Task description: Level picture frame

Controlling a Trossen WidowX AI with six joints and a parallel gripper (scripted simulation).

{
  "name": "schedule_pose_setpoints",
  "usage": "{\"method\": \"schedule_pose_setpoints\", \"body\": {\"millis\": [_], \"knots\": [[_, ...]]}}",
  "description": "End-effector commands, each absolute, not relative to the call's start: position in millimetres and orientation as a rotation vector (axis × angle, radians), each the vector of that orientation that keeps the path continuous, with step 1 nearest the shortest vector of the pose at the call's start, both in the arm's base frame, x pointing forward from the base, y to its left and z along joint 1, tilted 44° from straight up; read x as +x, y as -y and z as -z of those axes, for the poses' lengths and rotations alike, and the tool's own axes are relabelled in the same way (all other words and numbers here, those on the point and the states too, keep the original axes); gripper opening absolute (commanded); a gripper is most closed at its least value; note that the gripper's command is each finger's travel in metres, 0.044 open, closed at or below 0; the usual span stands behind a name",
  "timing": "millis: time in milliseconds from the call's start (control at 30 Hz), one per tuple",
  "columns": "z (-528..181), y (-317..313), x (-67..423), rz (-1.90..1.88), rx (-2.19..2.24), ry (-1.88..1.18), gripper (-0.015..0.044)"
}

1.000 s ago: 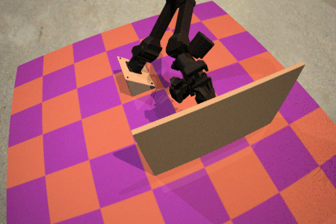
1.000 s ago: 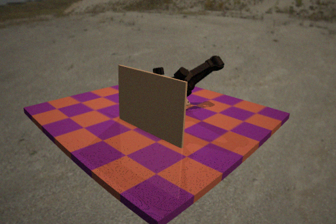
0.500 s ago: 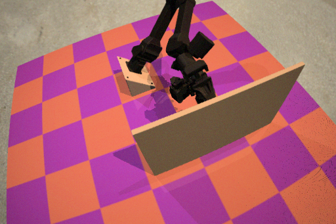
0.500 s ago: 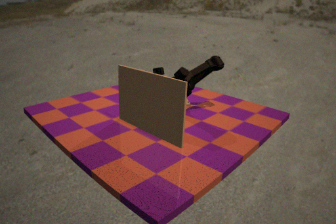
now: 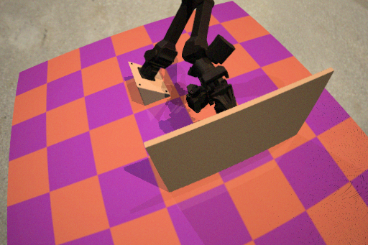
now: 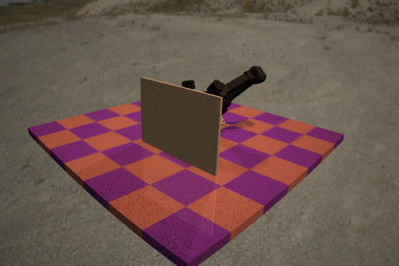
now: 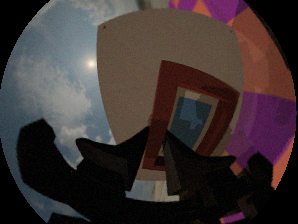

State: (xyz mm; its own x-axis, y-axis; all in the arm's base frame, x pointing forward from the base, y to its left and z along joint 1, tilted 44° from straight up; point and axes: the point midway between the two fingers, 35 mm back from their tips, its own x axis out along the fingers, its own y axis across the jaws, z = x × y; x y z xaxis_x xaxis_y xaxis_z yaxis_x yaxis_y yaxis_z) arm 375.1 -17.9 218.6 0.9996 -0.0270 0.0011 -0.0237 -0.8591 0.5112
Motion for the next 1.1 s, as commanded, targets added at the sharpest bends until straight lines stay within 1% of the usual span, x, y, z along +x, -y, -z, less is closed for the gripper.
{"method": "schedule_pose_setpoints", "body": {"millis": [0, 1067], "knots": [[-219.4, 18.4, 375.1, 0.003, 2.610, 0.050, 0.0000], [-216.8, 14.7, 375.3, 0.005, 2.599, 0.044, 0.0000]]}}
